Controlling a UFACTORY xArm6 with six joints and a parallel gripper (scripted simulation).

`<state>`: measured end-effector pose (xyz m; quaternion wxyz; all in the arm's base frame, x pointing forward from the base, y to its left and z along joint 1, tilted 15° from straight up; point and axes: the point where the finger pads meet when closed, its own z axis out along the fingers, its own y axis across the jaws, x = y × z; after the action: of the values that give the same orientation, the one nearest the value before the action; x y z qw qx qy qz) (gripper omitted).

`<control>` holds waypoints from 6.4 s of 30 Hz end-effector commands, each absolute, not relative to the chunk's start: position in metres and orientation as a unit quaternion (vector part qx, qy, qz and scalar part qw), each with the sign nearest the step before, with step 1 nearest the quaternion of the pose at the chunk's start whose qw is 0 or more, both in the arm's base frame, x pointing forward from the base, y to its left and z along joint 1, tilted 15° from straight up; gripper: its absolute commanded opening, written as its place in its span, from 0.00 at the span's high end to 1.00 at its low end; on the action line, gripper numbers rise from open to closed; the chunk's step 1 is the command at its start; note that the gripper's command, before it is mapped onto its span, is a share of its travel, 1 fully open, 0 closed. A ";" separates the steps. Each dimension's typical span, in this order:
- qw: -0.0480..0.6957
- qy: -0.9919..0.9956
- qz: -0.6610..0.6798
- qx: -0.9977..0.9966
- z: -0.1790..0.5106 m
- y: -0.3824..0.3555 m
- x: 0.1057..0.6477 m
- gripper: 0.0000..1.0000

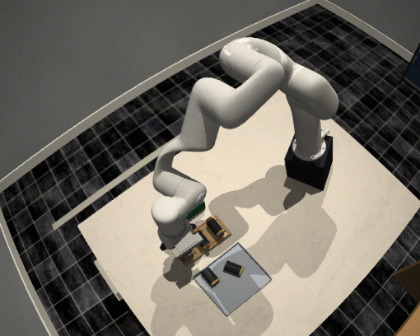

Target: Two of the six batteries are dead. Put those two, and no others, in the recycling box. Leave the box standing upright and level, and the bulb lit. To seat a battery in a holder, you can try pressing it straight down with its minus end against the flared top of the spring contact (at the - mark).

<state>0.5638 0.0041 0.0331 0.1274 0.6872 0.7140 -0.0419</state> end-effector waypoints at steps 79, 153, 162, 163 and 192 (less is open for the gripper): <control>0.128 0.725 -0.042 0.676 0.107 -0.121 0.512 0.72; 0.128 0.725 -0.042 0.676 0.027 -0.141 0.525 0.72; 0.128 0.725 -0.042 0.676 0.012 -0.145 0.527 0.72; 0.128 0.725 -0.042 0.676 0.012 -0.145 0.527 0.72; 0.128 0.725 -0.042 0.676 0.012 -0.145 0.527 0.49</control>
<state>0.5252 -0.1448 0.0101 0.1263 0.6759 0.7248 -0.0434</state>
